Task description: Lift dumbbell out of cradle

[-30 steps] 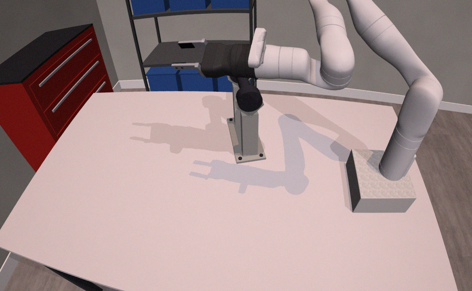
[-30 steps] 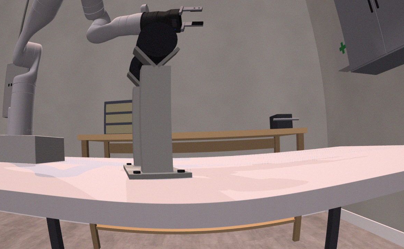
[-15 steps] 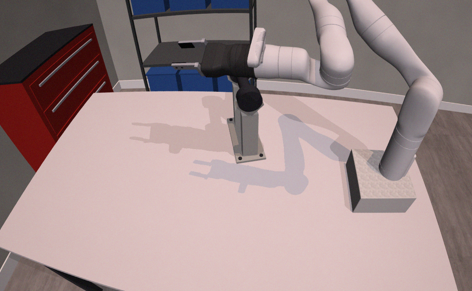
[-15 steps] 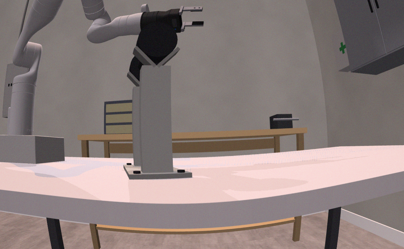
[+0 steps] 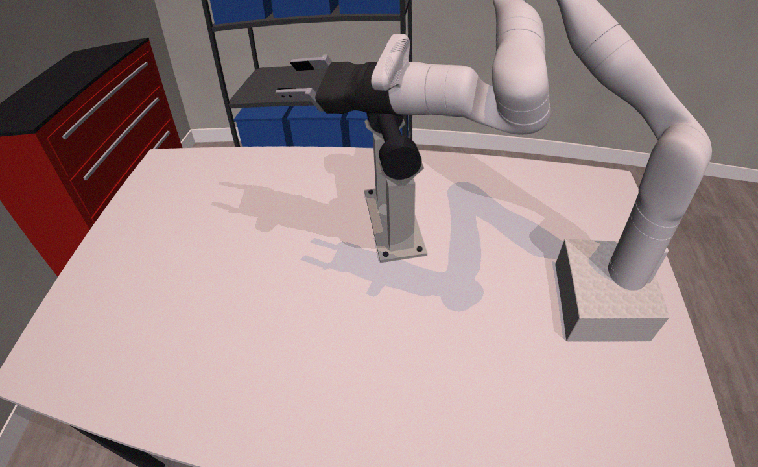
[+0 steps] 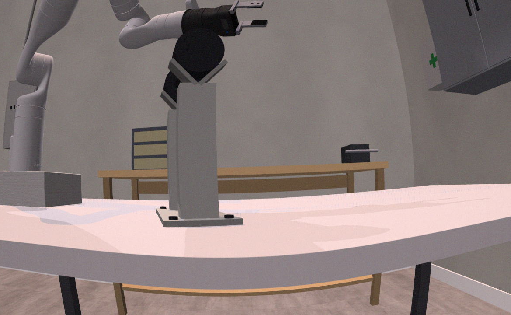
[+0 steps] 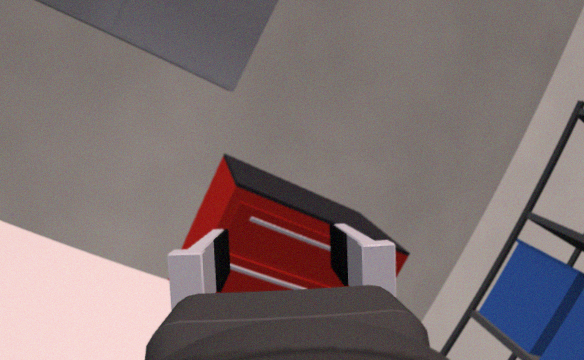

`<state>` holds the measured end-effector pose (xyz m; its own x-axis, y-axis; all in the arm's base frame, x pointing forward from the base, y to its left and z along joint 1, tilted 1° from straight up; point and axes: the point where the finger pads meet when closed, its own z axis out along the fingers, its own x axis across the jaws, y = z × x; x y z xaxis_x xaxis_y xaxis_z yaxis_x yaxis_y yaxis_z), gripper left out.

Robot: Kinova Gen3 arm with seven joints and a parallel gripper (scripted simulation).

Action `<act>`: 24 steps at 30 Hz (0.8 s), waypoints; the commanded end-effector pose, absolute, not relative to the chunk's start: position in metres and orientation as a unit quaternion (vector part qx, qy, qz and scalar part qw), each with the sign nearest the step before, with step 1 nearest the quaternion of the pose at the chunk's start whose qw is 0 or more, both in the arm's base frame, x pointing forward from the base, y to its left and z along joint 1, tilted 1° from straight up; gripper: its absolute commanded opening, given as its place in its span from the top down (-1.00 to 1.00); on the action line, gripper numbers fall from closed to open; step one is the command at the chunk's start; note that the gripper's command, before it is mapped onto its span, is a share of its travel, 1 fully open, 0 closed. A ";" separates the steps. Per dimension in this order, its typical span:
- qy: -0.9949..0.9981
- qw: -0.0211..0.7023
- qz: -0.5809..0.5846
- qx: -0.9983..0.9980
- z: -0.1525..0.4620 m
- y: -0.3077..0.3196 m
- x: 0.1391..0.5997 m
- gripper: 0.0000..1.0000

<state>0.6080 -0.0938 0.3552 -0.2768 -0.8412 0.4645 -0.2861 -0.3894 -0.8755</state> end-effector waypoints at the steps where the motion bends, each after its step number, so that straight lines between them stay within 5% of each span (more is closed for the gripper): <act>1: 0.536 0.213 -0.614 -0.538 0.356 -0.116 0.613 -1.00; 24: 0.880 0.079 -0.366 -0.292 0.278 -0.269 0.551 -1.00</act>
<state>0.5562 -0.2535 0.2802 -0.7767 -0.6214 0.1031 -0.4864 0.4877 -0.7250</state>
